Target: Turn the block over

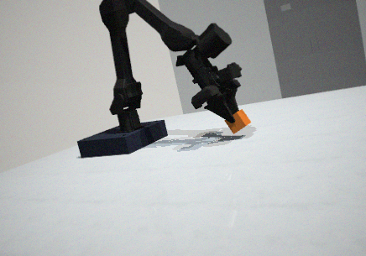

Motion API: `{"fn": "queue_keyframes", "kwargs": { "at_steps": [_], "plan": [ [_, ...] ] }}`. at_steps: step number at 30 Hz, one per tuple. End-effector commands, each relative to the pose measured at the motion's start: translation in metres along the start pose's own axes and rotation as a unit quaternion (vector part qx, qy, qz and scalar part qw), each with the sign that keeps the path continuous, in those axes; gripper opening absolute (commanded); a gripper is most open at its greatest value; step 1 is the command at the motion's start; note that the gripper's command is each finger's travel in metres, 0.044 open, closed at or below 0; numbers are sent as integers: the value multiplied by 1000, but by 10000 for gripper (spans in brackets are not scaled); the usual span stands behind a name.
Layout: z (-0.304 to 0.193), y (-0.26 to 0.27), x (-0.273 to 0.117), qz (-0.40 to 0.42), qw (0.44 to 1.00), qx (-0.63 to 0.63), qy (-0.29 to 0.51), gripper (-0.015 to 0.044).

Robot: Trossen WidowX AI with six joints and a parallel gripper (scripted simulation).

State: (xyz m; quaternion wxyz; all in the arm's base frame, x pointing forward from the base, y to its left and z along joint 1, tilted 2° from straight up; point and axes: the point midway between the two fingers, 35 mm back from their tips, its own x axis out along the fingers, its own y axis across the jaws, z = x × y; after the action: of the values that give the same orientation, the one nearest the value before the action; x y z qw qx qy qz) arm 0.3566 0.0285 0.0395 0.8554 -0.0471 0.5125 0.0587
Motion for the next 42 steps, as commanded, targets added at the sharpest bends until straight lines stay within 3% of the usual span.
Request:
{"fn": "queue_keyframes", "kwargs": {
  "at_steps": [1, 26, 42],
  "plan": [
    [0, 0, -3, 1, 1000, -2, -31, 0],
    [-3, -1, 31, 2, 985, 0, -175, 0],
    [-16, 0, 26, 2, 958, -2, -286, 0]
  ]
}}
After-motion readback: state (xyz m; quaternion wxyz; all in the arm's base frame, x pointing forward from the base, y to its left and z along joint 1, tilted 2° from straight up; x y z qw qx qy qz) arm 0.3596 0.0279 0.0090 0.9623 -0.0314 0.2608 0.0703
